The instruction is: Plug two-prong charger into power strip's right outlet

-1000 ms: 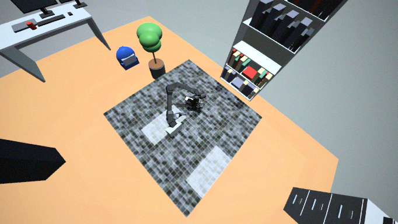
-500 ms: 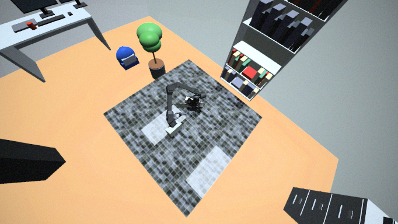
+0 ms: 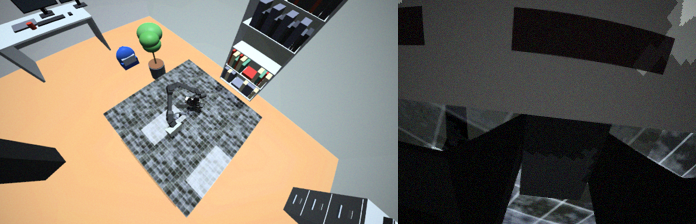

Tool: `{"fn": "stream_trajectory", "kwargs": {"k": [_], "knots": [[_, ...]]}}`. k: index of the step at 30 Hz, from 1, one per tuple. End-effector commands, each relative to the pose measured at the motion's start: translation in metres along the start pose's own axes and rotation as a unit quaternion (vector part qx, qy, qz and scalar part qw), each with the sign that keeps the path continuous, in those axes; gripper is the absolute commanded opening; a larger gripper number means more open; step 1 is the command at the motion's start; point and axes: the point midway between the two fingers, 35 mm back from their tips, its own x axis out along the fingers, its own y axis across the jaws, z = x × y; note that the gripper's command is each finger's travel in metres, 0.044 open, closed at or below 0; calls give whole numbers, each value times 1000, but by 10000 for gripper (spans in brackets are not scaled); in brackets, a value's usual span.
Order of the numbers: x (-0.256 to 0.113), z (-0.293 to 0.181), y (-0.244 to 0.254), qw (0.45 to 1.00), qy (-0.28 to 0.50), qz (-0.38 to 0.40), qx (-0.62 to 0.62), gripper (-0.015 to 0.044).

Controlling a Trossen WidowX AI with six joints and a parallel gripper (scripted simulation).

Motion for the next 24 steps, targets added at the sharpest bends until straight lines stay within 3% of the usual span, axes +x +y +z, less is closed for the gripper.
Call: {"fn": "stream_trajectory", "kwargs": {"k": [1, 24], "knots": [[0, 13, 0, 1000, -11, -2, -14, 0], [2, 12, 0, 1000, -11, -2, -14, 0]]}}
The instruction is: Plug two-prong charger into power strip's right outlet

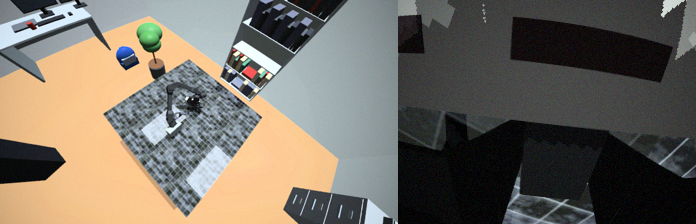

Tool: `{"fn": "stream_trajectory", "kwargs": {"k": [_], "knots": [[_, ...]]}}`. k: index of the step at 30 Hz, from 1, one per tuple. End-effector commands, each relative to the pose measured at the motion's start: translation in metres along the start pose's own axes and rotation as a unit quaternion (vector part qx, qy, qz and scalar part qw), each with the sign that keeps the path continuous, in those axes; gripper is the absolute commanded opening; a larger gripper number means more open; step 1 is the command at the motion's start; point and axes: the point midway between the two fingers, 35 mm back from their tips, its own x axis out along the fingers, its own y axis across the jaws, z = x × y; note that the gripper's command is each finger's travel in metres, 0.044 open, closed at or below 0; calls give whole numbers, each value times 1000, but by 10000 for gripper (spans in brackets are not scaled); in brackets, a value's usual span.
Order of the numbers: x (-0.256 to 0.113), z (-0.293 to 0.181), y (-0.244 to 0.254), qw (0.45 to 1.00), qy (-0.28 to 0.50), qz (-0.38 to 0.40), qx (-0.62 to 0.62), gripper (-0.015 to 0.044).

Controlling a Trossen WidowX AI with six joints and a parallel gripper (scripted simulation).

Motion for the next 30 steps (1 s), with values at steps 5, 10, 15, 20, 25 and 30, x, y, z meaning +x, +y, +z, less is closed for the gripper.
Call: {"fn": "stream_trajectory", "kwargs": {"k": [5, 10, 15, 20, 25, 30], "knots": [[2, 9, 0, 1000, -11, -2, -14, 0], [2, 8, 0, 1000, -11, -2, -14, 0], [3, 8, 0, 1000, -11, -2, -14, 0], [3, 7, 0, 1000, -11, -2, -14, 0], [3, 6, 0, 1000, -11, -2, -14, 0], [2, 6, 0, 1000, -11, -2, -14, 0]]}}
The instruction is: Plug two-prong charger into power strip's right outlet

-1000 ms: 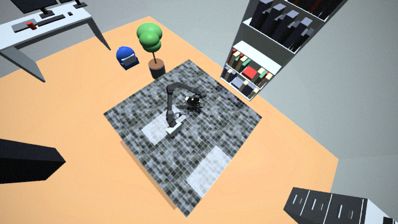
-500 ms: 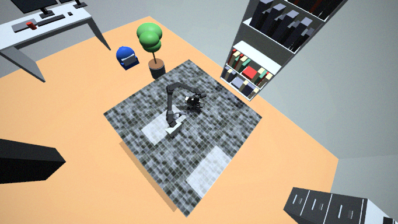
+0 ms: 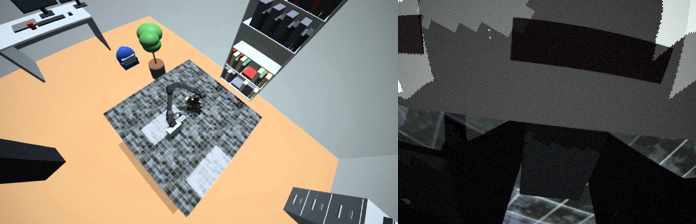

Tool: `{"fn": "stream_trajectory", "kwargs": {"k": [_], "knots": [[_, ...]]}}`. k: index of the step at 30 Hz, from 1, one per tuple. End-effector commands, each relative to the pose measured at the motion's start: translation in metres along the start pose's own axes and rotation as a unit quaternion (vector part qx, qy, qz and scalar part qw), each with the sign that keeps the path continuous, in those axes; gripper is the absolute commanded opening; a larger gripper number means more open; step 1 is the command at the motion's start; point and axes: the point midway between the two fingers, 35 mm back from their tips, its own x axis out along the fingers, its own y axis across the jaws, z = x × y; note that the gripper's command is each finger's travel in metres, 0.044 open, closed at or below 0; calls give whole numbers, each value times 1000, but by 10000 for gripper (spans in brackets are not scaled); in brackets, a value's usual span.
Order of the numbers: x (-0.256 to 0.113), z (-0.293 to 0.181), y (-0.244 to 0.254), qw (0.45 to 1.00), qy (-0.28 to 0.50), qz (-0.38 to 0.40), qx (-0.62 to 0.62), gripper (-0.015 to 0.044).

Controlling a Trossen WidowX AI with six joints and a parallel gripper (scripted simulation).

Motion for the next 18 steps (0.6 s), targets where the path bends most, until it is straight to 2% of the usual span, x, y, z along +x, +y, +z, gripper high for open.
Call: {"fn": "stream_trajectory", "kwargs": {"k": [1, 18], "knots": [[1, 6, 1, 1000, -10, -1, -11, 0], [-1, 7, 1, 1000, -10, -1, -11, 0]]}}
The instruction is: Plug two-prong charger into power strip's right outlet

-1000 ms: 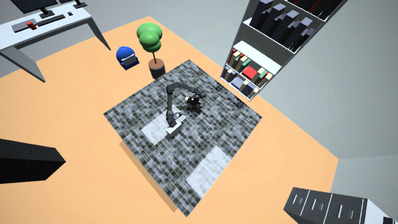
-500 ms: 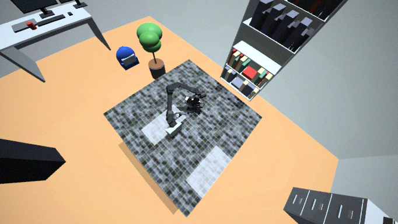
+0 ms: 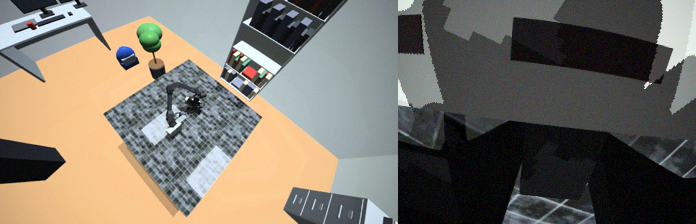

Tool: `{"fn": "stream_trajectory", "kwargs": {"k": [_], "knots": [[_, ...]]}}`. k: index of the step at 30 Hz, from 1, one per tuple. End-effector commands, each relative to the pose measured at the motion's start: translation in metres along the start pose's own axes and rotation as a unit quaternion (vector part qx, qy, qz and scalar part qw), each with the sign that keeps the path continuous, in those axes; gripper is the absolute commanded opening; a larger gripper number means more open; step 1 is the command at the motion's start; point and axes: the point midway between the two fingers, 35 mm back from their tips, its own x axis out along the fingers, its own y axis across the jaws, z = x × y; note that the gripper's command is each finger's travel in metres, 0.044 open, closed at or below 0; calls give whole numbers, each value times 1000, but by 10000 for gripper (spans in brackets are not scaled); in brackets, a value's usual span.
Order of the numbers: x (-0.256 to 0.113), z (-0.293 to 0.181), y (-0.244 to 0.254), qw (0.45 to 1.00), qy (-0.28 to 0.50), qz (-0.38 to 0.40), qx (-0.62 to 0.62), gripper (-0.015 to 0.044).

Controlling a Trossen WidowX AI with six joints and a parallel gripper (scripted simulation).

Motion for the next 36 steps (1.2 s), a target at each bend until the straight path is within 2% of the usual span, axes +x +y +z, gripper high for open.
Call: {"fn": "stream_trajectory", "kwargs": {"k": [1, 36], "knots": [[-1, 7, 0, 1000, -10, -1, -10, 0], [-5, 7, 1, 1000, -10, -1, -10, 0]]}}
